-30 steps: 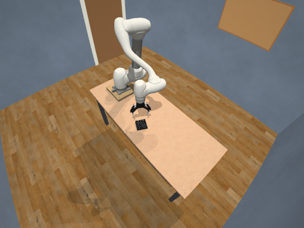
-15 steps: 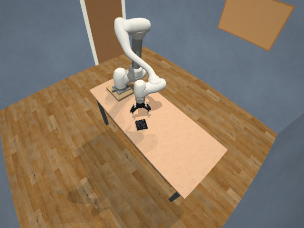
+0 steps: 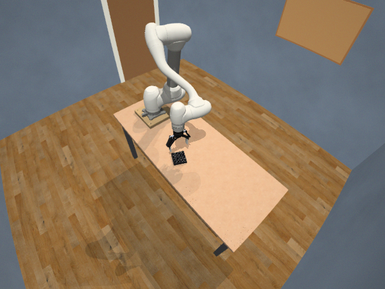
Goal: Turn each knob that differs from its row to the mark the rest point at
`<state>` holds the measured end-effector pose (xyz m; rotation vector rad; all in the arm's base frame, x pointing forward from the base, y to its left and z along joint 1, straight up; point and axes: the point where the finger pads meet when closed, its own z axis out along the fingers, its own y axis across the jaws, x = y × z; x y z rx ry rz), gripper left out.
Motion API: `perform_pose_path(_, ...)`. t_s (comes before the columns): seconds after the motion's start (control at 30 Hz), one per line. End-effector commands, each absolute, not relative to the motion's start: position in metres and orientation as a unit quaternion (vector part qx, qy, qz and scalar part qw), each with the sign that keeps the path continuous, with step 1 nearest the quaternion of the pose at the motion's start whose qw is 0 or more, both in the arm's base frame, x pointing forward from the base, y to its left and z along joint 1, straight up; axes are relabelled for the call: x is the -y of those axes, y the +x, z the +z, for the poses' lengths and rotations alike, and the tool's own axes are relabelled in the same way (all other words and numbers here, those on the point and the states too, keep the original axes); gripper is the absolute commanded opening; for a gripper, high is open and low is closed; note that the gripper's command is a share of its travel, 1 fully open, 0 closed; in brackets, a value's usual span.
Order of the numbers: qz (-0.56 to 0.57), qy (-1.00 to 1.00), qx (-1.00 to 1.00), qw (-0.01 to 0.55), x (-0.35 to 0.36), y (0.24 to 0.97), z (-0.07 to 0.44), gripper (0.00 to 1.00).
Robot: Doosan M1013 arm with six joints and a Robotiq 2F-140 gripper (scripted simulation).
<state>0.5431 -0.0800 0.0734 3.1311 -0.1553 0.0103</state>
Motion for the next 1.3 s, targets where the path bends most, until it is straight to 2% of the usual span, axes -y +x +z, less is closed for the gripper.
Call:
perform_pose_path(0.0,0.002,1.000,-0.029,0.000,0.087,0.552,0.075,1.00)
perform_pose_path(0.77,0.002,0.918,-0.396,0.001,0.112,0.586,0.083,1.00)
perform_pose_path(1.27,0.002,0.762,-0.648,0.001,0.132,0.612,0.089,1.00)
